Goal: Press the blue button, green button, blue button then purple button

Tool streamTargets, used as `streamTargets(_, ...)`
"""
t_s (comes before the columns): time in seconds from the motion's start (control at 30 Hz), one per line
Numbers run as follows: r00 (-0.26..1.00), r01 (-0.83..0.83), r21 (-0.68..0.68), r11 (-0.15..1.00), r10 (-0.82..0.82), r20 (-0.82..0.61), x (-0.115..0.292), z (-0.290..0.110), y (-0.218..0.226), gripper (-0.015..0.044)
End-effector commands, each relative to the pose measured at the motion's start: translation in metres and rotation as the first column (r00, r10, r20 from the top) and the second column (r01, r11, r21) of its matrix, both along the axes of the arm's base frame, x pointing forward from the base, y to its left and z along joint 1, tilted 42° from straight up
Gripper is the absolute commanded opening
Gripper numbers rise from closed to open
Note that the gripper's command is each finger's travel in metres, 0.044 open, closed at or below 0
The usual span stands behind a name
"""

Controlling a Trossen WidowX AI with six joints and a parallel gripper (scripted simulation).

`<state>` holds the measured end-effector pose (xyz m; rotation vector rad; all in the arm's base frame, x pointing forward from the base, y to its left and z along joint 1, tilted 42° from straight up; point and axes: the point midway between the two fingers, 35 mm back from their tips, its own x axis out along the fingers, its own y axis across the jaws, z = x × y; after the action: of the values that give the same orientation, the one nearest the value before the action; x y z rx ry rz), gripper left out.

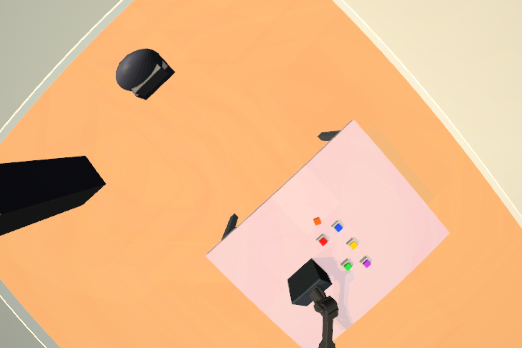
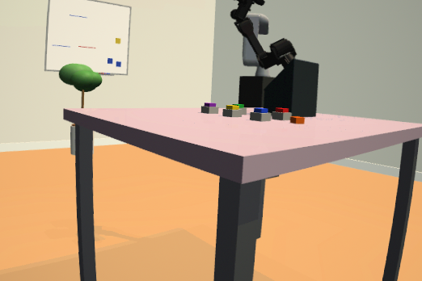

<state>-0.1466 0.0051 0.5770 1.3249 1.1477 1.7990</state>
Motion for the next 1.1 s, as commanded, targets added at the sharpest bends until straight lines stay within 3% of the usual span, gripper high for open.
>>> streamTargets(0.0,1.0,0.005,-0.002,1.0,-0.005,-0.003,0.002,0.0,0.002,0.04)
streamTargets(0.27,0.967,0.218,-0.11,0.97,-0.23,-0.111,0.09,0.005,0.083,0.04)
streamTargets(0.5,0.893,0.387,-0.267,0.883,-0.431,-0.132,0.179,-0.018,0.149,0.04)
streamTargets(0.77,0.779,0.527,-0.471,0.707,-0.624,-0.064,0.276,-0.073,0.209,0.04)
streamTargets(1.07,0.651,0.602,-0.685,0.41,-0.749,0.124,0.373,-0.169,0.248,0.04)
